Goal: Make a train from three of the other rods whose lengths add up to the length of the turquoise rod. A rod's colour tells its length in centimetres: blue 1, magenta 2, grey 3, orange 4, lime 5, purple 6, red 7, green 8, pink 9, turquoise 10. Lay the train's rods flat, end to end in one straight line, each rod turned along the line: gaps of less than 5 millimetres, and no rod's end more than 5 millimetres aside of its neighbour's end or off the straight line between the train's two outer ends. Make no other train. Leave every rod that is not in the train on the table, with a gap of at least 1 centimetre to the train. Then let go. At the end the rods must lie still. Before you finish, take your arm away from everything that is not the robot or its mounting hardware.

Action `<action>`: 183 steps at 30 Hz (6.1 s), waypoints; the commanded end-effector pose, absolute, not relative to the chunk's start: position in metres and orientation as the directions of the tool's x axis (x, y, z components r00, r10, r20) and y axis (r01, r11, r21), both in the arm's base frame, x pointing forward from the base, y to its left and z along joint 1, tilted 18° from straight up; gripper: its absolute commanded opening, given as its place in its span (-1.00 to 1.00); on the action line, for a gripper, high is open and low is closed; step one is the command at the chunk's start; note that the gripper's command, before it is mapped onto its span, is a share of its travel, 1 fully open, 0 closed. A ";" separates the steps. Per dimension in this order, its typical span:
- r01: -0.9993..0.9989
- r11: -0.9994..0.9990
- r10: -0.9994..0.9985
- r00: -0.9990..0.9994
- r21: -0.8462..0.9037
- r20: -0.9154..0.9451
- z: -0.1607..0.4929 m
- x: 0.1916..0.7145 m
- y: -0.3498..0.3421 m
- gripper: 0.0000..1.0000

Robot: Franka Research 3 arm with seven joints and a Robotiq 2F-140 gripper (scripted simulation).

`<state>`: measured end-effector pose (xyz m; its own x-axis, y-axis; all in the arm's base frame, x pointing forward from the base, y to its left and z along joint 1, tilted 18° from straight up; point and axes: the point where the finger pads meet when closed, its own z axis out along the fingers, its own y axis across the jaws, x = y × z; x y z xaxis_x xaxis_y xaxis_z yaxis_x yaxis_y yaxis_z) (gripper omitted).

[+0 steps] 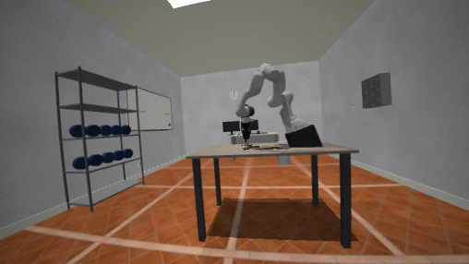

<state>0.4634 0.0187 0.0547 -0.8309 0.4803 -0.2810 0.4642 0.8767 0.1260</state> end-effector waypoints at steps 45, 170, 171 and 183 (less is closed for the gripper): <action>0.459 0.880 0.474 -0.833 0.123 -0.286 0.055 0.465 0.018 -0.94; 0.459 0.880 0.474 -0.833 0.123 -0.286 0.043 0.468 0.018 -0.80; 0.459 0.880 0.474 -0.833 0.123 -0.286 0.043 0.468 0.018 -0.80; 0.459 0.880 0.474 -0.833 0.123 -0.286 0.043 0.468 0.018 -0.71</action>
